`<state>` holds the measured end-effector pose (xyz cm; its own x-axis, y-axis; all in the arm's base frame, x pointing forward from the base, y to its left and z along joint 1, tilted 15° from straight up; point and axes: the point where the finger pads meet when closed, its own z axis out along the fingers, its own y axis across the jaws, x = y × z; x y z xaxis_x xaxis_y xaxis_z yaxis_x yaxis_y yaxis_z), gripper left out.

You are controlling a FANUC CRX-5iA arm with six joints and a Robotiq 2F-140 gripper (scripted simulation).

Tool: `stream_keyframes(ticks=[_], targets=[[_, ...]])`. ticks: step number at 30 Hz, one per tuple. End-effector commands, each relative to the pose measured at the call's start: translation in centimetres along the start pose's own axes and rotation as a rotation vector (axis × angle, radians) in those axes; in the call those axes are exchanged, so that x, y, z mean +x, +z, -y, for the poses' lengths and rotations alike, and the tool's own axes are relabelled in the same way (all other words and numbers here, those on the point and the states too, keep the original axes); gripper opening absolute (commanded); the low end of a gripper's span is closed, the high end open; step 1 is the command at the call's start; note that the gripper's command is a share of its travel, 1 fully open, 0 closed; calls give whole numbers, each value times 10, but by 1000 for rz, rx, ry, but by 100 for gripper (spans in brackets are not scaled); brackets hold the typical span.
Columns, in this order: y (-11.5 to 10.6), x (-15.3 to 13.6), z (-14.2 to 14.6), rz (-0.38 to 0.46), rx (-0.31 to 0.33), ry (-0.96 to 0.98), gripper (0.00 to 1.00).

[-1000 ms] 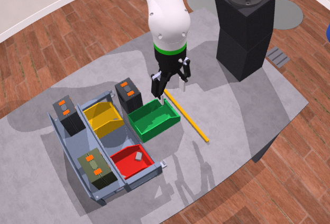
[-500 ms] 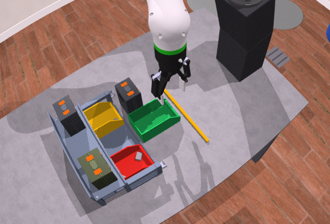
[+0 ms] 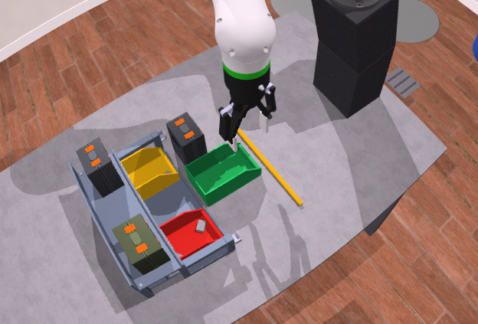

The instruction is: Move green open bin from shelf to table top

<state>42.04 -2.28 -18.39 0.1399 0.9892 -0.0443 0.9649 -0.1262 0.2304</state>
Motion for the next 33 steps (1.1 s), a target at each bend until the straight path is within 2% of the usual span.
stream_keyframes(ticks=[1, 9, 10, 14, 26, 27, 33], targets=[[0, 0, 0, -43, -26, 0, 57], [0, 0, 0, -43, -26, 0, 57], [0, 0, 0, -9, -5, 0, 57], [0, 0, 0, -43, -26, 0, 57], [0, 0, 0, -43, -26, 0, 57], [0, 0, 0, -9, -5, 0, 57], [0, 0, 0, -43, -26, 0, 57]])
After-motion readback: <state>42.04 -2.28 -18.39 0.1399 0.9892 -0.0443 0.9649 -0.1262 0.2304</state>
